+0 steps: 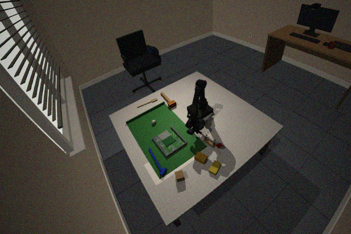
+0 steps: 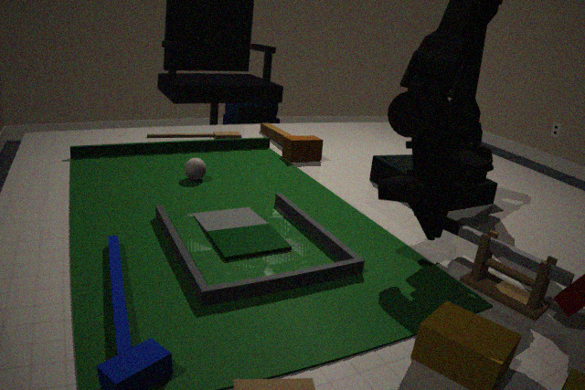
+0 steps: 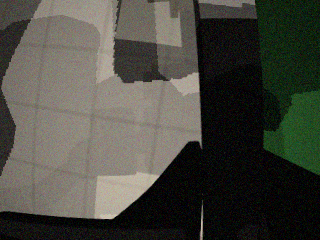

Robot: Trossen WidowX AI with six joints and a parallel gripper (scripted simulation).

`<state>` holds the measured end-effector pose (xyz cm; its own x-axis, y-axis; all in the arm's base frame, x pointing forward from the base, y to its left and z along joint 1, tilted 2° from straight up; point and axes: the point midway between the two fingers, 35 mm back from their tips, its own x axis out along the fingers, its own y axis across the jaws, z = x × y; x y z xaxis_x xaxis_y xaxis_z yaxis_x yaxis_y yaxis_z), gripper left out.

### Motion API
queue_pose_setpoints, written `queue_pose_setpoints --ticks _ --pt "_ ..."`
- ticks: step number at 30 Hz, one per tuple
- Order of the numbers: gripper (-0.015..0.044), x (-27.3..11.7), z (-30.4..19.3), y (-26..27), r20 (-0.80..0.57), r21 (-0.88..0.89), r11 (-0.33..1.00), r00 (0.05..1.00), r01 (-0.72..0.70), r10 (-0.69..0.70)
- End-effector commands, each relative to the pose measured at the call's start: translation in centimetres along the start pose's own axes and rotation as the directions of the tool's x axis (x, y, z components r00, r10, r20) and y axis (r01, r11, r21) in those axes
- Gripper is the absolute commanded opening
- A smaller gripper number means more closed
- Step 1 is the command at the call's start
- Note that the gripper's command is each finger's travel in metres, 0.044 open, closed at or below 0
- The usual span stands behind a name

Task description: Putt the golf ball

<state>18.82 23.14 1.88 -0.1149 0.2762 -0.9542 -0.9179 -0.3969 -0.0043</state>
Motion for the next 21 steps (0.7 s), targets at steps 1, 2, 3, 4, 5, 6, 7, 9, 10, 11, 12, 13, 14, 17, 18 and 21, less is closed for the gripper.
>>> queue_pose_setpoints --ticks 1,2,3,4,5,6,7,9,10,11,12,13,14,17,18,21 --pt "0.0 -0.1 0.0 0.0 0.001 -0.001 1.0 1.0 0.002 -0.002" --pt "0.0 -0.2 0.1 -0.1 0.001 -0.001 1.0 1.0 0.002 -0.002" --pt "0.0 -0.3 0.1 -0.1 0.001 -0.001 1.0 1.0 0.002 -0.002" --pt "0.0 -0.6 0.2 -0.1 0.001 -0.001 1.0 1.0 0.002 -0.002" --pt "0.0 -1.0 0.3 -0.2 0.001 -0.001 1.0 1.0 0.002 -0.002" --pt "0.0 -1.4 0.5 -0.3 0.001 -0.001 1.0 1.0 0.002 -0.002" --pt "0.0 -1.9 0.6 -0.3 0.001 -0.001 1.0 1.0 0.002 -0.002" --pt "0.0 -3.1 1.0 -0.5 0.0 -0.001 1.0 1.0 0.002 -0.002" --pt "0.0 -3.7 1.2 -0.5 0.0 -0.001 1.0 1.0 0.002 -0.002" --pt "0.0 -4.3 1.3 -0.5 0.0 -0.001 1.0 1.0 0.002 -0.002" --pt "0.0 -4.9 1.5 -0.5 0.0 -0.001 1.0 1.0 0.001 -0.001" --pt "0.0 -5.6 1.7 -0.5 0.0 0.0 1.0 1.0 0.001 -0.001" --pt "0.0 -6.2 1.8 -0.5 0.0 0.0 1.0 1.0 0.001 -0.001" --pt "0.0 -8.1 2.3 -0.3 0.0 0.0 1.0 1.0 0.001 -0.001" --pt "0.0 -8.7 2.4 -0.2 0.0 0.0 1.0 1.0 0.001 -0.001" --pt "0.0 -9.7 2.6 0.0 0.0 0.0 1.0 1.0 0.0 0.0"
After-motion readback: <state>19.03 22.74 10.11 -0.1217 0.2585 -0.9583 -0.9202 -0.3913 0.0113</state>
